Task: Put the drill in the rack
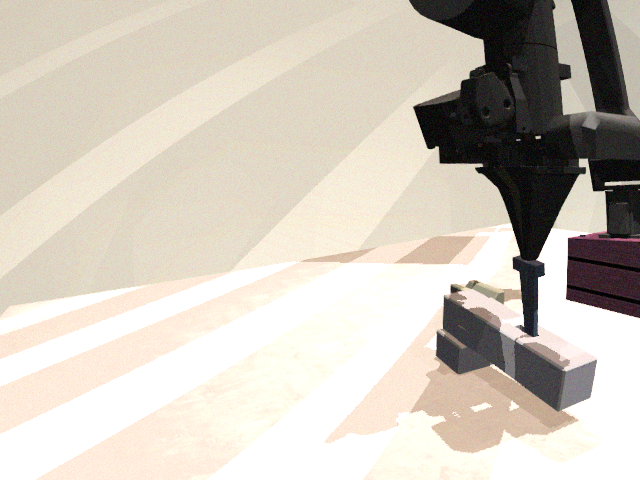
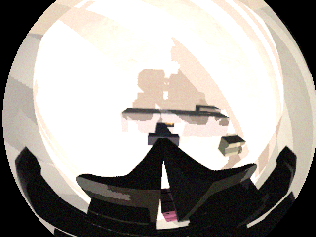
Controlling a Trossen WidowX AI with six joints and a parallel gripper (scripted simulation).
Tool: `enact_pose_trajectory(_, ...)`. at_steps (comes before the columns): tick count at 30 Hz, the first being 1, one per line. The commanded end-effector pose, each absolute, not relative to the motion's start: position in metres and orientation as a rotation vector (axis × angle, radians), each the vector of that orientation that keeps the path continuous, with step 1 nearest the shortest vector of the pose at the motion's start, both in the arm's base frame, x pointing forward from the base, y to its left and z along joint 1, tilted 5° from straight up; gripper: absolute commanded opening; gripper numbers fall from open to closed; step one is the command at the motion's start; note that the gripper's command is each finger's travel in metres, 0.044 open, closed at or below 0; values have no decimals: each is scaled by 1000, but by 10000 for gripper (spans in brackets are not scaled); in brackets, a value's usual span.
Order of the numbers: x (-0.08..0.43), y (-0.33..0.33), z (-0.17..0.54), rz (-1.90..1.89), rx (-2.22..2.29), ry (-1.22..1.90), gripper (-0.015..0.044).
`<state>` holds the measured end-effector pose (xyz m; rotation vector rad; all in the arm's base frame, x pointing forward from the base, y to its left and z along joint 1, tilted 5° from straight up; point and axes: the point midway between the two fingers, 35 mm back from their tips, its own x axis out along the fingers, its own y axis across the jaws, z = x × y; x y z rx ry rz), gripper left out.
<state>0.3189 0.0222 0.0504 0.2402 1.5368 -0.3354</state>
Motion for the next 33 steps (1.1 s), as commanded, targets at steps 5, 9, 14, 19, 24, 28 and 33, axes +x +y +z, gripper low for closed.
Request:
enact_pose_trajectory(5, 312, 25, 36, -336, 241, 1570, 0)
enact_pose_trajectory(9, 312, 24, 35, -336, 241, 1570, 0)
enact_pose_trajectory(14, 312, 24, 33, -336, 241, 1570, 0)
enact_pose_trajectory(19, 312, 24, 31, -336, 241, 1570, 0)
enact_pose_trajectory(24, 312, 24, 30, -336, 241, 1570, 0)
enact_pose_trajectory(28, 311, 24, 28, -336, 241, 1570, 0)
enact_pose_trajectory(33, 311, 23, 26, -336, 241, 1570, 0)
